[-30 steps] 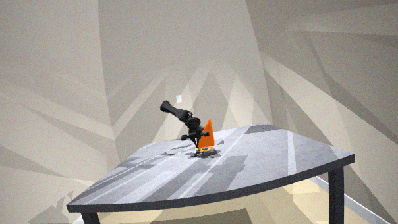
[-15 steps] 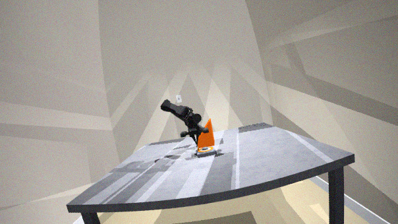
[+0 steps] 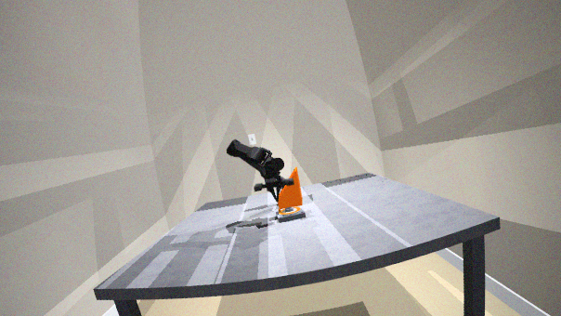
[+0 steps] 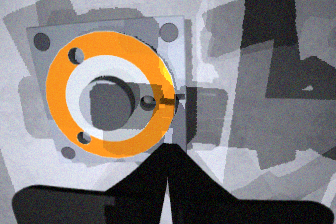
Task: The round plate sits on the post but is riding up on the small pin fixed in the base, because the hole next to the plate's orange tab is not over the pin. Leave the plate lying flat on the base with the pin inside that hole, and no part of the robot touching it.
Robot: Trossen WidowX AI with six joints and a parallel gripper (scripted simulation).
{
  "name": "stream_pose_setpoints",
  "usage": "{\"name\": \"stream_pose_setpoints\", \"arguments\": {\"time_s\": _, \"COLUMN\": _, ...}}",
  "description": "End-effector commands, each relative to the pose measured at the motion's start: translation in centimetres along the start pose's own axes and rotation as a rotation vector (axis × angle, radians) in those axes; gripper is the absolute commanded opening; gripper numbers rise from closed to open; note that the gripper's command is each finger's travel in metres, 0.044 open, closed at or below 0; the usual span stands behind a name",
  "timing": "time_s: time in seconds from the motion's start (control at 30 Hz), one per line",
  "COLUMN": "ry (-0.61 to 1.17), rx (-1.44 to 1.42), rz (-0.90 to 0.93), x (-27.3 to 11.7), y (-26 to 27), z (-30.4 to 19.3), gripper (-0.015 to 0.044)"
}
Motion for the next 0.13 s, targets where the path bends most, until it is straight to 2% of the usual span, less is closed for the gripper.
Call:
{"name": "stream_pose_setpoints", "arguments": {"time_s": 0.0, "ry": 0.0, "rx": -0.004, "rz": -0.001, "x": 0.05, "y": 0.05, "z": 0.0, "gripper": 0.0}}
{"name": "stream_pose_setpoints", "arguments": {"time_s": 0.1, "ry": 0.0, "rx": -0.004, "rz": -0.001, "x": 0.05, "y": 0.05, "z": 0.0, "gripper": 0.0}}
Point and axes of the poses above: the point midway between the two fingers, 35 mm back from their tips, its own x axis out along the fingers, its own y axis across the jaws, z = x × y, the point moved 2 cm from there along -x, back along the fingers, and after that the axes turned 1 degree about -x, right-handed, at the moved point
